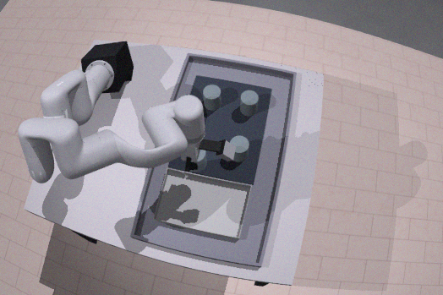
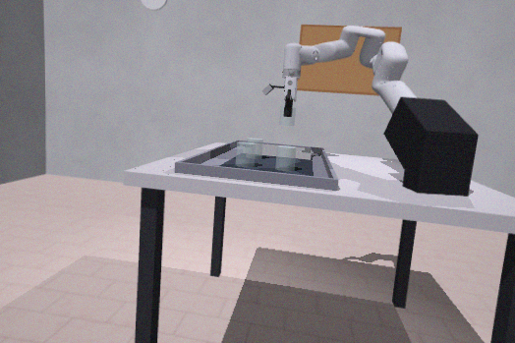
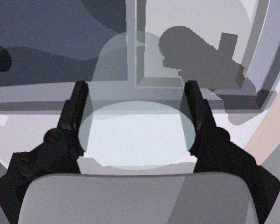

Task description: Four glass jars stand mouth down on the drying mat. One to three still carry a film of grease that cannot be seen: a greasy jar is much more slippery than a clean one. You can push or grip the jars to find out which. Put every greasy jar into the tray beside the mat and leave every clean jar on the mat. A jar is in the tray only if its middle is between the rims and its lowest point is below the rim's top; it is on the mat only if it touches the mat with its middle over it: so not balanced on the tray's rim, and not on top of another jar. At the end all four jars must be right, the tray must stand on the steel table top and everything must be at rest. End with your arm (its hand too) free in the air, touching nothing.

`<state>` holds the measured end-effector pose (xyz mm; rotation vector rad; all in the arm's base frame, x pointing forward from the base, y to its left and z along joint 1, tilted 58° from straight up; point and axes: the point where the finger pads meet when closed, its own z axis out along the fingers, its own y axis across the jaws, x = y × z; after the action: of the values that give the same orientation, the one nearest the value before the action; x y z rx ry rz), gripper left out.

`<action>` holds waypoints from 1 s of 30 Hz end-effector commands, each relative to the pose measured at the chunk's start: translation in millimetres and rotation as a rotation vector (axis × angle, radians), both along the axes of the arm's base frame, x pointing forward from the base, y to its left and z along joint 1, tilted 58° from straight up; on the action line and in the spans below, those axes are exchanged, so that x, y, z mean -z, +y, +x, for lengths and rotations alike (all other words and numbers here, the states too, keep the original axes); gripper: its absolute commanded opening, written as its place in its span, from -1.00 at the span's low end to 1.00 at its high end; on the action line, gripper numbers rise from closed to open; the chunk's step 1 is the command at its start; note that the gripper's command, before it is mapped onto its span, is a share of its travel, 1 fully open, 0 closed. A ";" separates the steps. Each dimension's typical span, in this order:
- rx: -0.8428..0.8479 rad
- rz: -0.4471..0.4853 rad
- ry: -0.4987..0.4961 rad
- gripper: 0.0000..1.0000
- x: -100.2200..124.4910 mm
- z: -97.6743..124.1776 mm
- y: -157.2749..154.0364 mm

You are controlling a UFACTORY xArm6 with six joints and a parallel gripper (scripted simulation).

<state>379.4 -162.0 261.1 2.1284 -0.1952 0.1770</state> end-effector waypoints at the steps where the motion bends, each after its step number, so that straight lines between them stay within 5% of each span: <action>1: -0.002 0.001 -0.002 -1.00 -10.8 2.3 -5.8; 30: -0.002 0.001 -0.002 -1.00 -80.4 12.3 -49.1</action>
<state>389.8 -207.0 333.3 2.1289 -0.1948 0.1767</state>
